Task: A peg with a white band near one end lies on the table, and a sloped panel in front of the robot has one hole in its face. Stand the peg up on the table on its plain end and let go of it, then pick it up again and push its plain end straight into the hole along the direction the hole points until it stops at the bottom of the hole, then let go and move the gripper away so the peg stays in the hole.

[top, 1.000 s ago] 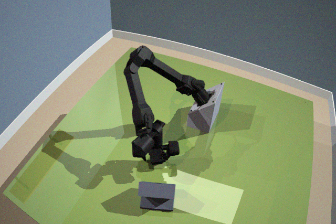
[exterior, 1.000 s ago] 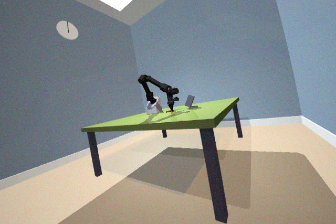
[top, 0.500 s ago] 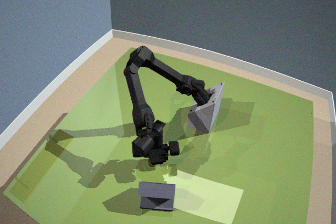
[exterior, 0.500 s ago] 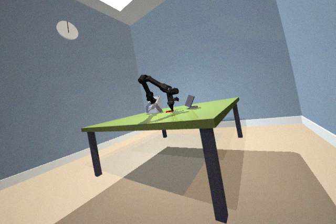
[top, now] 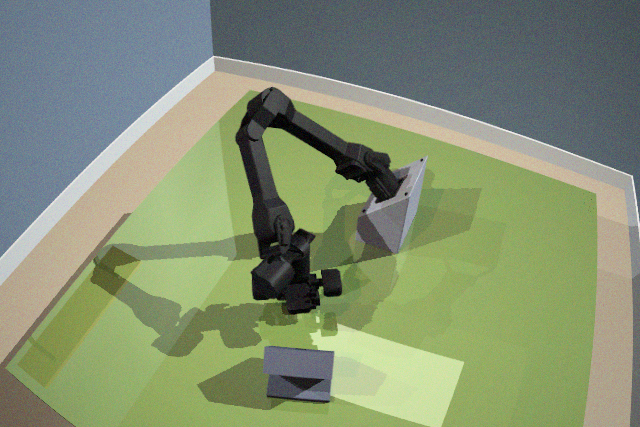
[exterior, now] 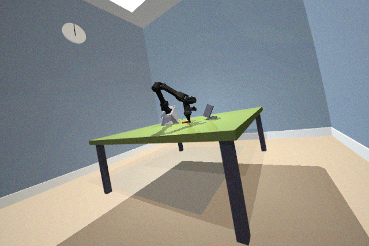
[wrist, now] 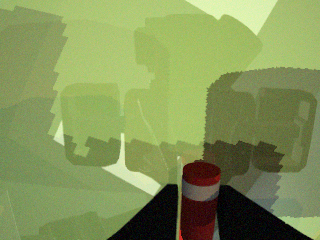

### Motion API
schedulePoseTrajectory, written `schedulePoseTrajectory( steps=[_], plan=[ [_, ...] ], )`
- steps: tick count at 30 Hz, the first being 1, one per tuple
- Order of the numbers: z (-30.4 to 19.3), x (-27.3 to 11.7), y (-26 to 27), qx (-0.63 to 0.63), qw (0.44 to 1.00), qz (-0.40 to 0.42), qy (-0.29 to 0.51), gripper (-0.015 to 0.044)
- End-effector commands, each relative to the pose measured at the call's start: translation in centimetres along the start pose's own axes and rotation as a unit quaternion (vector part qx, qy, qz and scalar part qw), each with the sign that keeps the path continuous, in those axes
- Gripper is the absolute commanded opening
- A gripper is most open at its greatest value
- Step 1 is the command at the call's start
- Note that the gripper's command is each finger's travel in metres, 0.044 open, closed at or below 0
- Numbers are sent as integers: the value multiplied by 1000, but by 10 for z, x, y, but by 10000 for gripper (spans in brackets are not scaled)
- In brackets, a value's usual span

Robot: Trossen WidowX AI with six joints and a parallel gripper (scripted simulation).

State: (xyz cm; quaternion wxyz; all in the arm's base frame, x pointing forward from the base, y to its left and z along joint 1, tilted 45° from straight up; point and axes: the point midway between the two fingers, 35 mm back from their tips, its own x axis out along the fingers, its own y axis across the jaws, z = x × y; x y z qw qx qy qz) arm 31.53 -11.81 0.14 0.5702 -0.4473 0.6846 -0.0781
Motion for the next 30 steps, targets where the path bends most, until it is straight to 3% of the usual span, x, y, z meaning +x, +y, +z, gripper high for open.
schedulePoseTrajectory(
  steps=[1,30],
  plan=[
    [0,0,-1,-2,1000,-2,1,50],
    [-8,-13,0,-1,995,0,-99,50]
  ],
)
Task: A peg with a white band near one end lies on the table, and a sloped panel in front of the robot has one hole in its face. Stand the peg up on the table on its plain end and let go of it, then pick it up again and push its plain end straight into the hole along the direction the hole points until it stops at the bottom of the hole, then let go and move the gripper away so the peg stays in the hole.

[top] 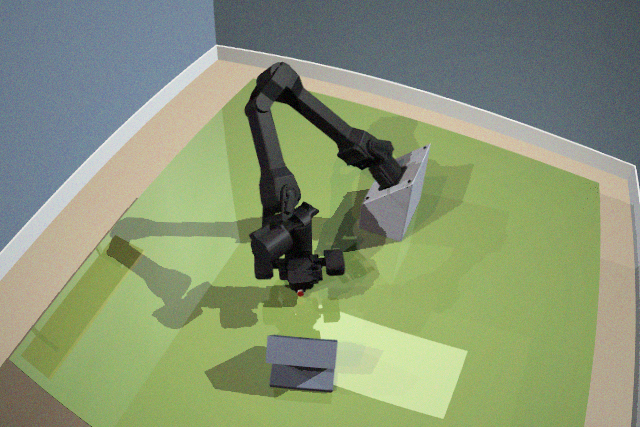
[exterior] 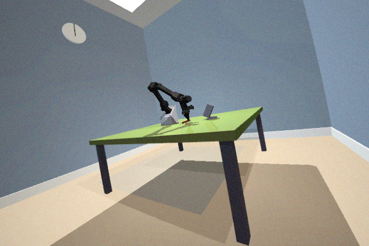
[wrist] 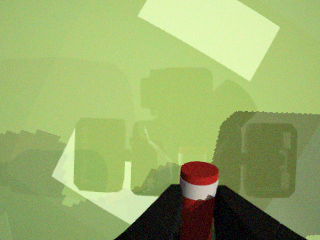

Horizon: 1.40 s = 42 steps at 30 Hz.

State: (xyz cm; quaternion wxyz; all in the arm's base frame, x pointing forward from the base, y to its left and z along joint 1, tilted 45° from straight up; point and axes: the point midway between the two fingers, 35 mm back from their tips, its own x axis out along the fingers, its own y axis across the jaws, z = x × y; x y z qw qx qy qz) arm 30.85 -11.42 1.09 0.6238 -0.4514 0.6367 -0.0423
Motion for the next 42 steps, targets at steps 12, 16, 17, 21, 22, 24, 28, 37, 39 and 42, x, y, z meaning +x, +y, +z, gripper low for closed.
schedulePoseTrajectory(
  steps=[12,16,17,21,22,24,28,37,39,42],
  plan=[
    [-5,-10,0,-2,997,0,-71,50],
    [-6,-12,0,-2,996,0,-88,50],
    [-7,-12,0,-3,996,0,-92,50],
    [-8,-14,0,-3,994,0,-109,50],
    [-9,-15,0,-3,994,0,-114,50],
    [-10,-16,0,-3,992,0,-122,50],
    [-11,-18,0,-3,990,0,-140,50],
    [-16,-22,0,-3,984,0,-178,50],
    [-17,-23,0,-4,982,0,-187,50],
    [-18,-24,0,-4,980,0,-199,50]
  ],
)
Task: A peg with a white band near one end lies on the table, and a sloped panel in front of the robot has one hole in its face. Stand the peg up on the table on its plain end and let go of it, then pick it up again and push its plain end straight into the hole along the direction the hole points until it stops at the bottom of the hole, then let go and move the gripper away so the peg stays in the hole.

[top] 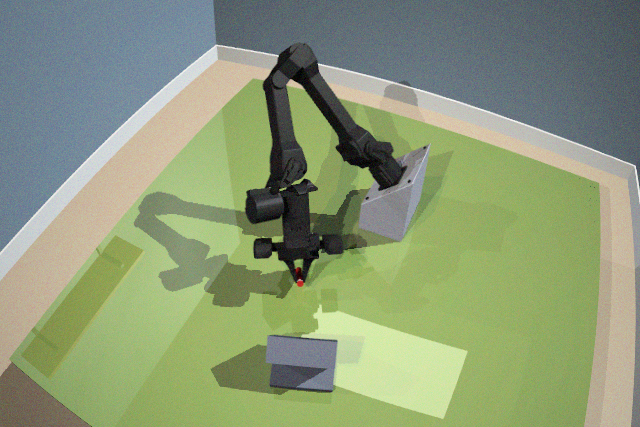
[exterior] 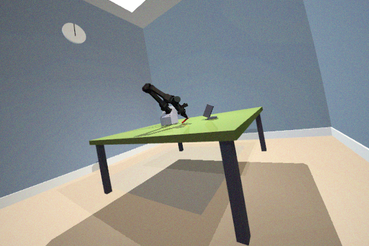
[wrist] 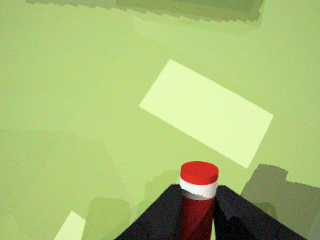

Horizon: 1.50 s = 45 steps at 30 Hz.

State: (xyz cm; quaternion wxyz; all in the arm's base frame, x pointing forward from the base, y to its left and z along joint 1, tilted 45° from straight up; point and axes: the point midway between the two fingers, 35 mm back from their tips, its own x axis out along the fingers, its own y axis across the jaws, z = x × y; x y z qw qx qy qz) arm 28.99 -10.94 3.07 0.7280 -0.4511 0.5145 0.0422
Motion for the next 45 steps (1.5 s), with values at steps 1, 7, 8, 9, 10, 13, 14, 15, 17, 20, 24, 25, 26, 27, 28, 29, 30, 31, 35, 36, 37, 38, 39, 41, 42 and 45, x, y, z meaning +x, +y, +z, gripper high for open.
schedulePoseTrajectory(
  steps=[1,7,8,9,10,13,14,15,17,20,24,25,26,27,28,29,30,31,35,36,37,38,39,41,42,45],
  plan=[
    [0,-3,0,-3,1000,-1,-23,50],
    [-3,-7,0,-3,999,-1,-49,50],
    [-3,-7,0,-3,999,-1,-54,50],
    [-3,-8,0,-3,998,-1,-58,50],
    [-4,-8,0,-3,998,-1,-62,50],
    [-5,-10,0,-3,997,-1,-75,50],
    [-5,-11,0,-3,997,-1,-79,50],
    [-6,-11,0,-3,996,-1,-84,50],
    [-6,-12,0,-4,996,-1,-92,50],
    [-8,-14,0,-4,994,-1,-105,50],
    [-10,-16,0,-4,992,-1,-122,50],
    [-10,-16,0,-4,992,-1,-127,50],
    [-10,-17,0,-4,991,-1,-131,50],
    [-11,-17,0,-4,991,-1,-135,50],
    [-11,-18,0,-4,990,-1,-140,50],
    [-12,-18,0,-4,990,-1,-144,50],
    [-12,-19,0,-4,989,-1,-148,50],
    [-13,-19,0,-4,988,-1,-152,50],
    [-15,-21,0,-5,986,-1,-169,50],
    [-15,-22,0,-5,985,-1,-174,50],
    [-16,-22,0,-5,984,-1,-178,50],
    [-16,-22,0,-5,983,-1,-182,50],
    [-17,-23,0,-5,982,-1,-186,50],
    [-18,-24,0,-5,981,-1,-195,50],
    [-18,-24,0,-5,980,-1,-199,50],
    [-20,-25,0,-5,977,-1,-212,50]
  ],
)
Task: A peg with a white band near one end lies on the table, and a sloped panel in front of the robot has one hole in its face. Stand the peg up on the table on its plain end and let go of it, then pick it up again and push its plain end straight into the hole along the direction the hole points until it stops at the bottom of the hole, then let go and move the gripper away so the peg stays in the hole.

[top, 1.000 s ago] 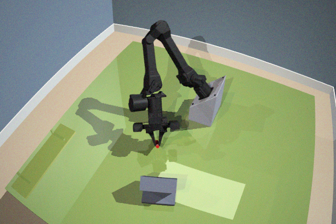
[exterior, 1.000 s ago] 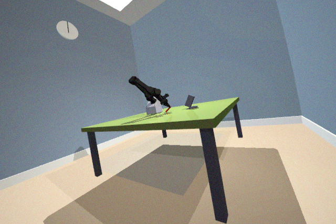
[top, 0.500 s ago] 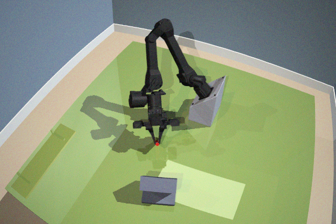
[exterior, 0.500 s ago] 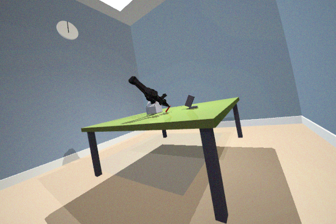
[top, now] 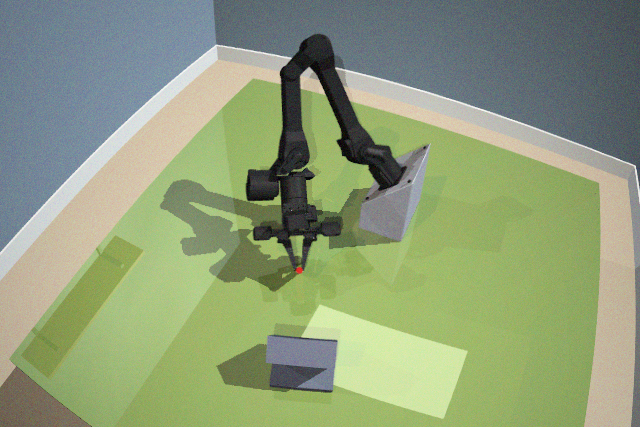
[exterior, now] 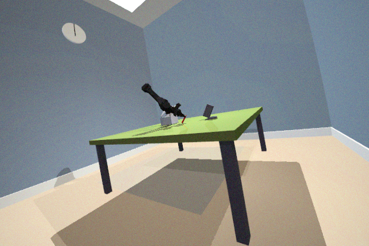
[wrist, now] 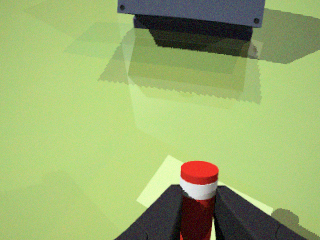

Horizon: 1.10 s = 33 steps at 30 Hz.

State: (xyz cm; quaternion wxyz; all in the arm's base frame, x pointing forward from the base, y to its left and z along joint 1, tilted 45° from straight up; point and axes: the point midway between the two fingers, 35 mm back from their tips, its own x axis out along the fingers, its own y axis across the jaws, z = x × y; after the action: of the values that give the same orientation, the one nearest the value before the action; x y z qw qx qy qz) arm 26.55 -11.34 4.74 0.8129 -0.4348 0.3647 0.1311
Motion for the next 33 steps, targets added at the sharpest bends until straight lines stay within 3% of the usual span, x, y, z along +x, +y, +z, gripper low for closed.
schedulePoseTrajectory(
  steps=[1,33],
  plan=[
    [0,-3,0,-4,1000,-2,-23,50],
    [-14,-20,1,-6,987,0,-160,50]
  ],
)
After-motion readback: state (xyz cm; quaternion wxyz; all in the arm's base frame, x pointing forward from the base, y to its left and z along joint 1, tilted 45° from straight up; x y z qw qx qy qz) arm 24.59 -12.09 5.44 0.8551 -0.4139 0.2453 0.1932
